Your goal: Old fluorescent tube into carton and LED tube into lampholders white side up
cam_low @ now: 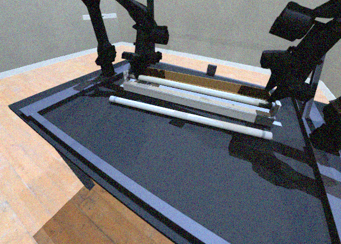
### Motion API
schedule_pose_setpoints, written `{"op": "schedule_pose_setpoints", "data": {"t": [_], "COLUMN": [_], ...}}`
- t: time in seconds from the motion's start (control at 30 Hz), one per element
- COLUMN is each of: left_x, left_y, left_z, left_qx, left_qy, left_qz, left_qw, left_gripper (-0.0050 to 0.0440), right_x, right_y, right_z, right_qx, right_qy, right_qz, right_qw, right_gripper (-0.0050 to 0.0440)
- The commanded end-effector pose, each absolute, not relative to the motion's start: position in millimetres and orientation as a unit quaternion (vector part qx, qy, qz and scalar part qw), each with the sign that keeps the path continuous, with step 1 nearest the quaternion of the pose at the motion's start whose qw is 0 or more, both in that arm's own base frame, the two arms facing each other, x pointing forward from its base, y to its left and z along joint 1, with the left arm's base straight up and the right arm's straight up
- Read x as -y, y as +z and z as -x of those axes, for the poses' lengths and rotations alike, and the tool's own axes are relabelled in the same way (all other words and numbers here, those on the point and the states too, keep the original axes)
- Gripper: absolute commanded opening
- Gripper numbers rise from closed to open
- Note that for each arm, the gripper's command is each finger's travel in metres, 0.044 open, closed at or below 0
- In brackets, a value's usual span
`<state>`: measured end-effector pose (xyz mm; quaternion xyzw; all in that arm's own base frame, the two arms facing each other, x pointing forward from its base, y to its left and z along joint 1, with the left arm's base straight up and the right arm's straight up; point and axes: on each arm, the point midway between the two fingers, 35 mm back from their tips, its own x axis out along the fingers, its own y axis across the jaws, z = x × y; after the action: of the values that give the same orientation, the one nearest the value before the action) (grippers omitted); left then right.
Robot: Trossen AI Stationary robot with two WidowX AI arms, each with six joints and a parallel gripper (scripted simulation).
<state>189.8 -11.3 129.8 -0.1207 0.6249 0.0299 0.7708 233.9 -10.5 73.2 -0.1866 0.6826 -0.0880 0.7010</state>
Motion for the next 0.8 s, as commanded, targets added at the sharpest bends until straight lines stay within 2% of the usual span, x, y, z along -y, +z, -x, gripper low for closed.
{"op": "schedule_pose_setpoints", "data": {"t": [0.0,0.27,0.47,0.77], "left_x": [49,64,71,61], "left_y": [130,117,110,87], "left_z": [-203,-212,-219,-214], "left_qx": [-0.671,-0.707,-0.697,-0.701], "left_qy": [0.017,0.103,0.177,0.188], "left_qz": [0.128,0.032,-0.073,-0.090], "left_qw": [0.730,0.699,0.691,0.682], "left_gripper": [0.0230,0.0230,0.0230,0.0230], "right_x": [10,10,10,10], "right_y": [78,78,78,78], "right_z": [-238,-238,-238,-238], "right_qx": [-0.675,-0.675,-0.675,-0.675], "right_qy": [-0.089,-0.089,-0.089,-0.089], "right_qz": [0.184,0.184,0.184,0.184], "right_qw": [0.709,0.709,0.709,0.709], "right_gripper": [0.0085,0.0085,0.0085,0.0085]}}
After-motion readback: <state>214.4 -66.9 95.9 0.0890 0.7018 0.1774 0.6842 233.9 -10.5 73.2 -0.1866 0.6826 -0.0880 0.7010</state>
